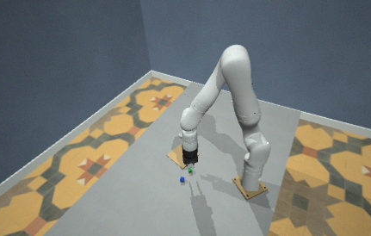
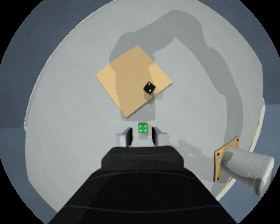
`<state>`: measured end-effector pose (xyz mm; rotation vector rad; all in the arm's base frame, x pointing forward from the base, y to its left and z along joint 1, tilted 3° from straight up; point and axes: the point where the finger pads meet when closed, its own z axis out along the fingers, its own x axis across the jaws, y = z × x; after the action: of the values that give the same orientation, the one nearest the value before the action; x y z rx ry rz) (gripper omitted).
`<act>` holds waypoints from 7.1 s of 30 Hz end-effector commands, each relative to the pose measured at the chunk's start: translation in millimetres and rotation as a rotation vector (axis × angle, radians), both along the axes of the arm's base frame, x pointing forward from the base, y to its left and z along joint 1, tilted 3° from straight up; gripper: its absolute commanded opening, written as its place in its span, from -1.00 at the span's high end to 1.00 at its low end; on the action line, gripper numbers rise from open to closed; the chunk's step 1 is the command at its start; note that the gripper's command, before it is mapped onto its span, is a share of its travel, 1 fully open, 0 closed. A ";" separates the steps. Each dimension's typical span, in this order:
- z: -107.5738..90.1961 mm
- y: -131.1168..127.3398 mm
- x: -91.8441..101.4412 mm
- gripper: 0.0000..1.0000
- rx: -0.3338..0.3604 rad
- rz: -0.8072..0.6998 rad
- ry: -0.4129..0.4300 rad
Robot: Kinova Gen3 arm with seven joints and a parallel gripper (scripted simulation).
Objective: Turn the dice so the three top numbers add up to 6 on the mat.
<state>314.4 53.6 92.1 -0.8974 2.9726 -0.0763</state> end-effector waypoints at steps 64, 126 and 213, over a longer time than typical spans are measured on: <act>-45.7 -2.2 0.9 -0.40 -0.002 -0.001 0.004; -69.7 -3.1 2.0 -0.40 -0.002 -0.001 0.004; -0.9 -0.4 -1.1 0.19 -0.002 -0.001 0.004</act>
<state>306.6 45.2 76.4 -0.8905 3.0110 -0.0914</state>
